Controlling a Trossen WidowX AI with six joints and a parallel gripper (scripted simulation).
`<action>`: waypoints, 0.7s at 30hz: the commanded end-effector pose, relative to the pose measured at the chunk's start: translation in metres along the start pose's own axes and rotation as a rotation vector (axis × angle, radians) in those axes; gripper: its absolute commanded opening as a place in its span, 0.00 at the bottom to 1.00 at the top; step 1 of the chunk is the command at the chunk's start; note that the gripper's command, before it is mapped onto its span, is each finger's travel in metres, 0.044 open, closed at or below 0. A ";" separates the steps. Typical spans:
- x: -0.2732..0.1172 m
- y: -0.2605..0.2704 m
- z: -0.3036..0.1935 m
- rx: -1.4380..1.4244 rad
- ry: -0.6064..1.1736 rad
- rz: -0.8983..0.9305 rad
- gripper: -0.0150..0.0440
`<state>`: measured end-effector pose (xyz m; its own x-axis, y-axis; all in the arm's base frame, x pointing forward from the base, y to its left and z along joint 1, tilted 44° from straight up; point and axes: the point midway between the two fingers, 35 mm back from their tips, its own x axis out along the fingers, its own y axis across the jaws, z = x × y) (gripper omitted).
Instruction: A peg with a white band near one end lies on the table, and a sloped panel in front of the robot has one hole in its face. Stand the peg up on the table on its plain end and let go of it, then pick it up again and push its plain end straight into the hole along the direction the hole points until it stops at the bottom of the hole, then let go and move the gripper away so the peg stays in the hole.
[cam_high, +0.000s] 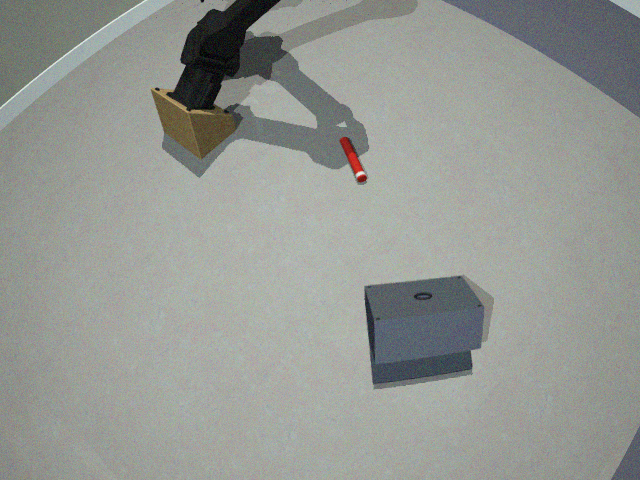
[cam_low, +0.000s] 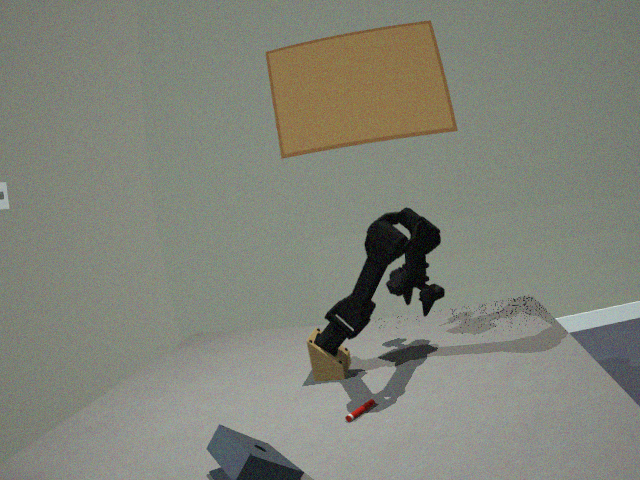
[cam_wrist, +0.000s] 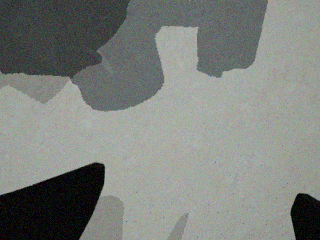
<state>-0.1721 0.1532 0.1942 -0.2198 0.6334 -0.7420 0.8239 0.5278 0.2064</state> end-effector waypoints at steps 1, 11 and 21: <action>0.000 0.000 0.000 0.002 0.000 0.000 0.98; 0.007 0.020 -0.007 0.195 -0.017 0.038 1.00; 0.015 0.047 -0.014 0.444 -0.027 0.089 1.00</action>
<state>-0.1473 0.1893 0.1978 -0.1327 0.6453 -0.7523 0.9732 0.2287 0.0246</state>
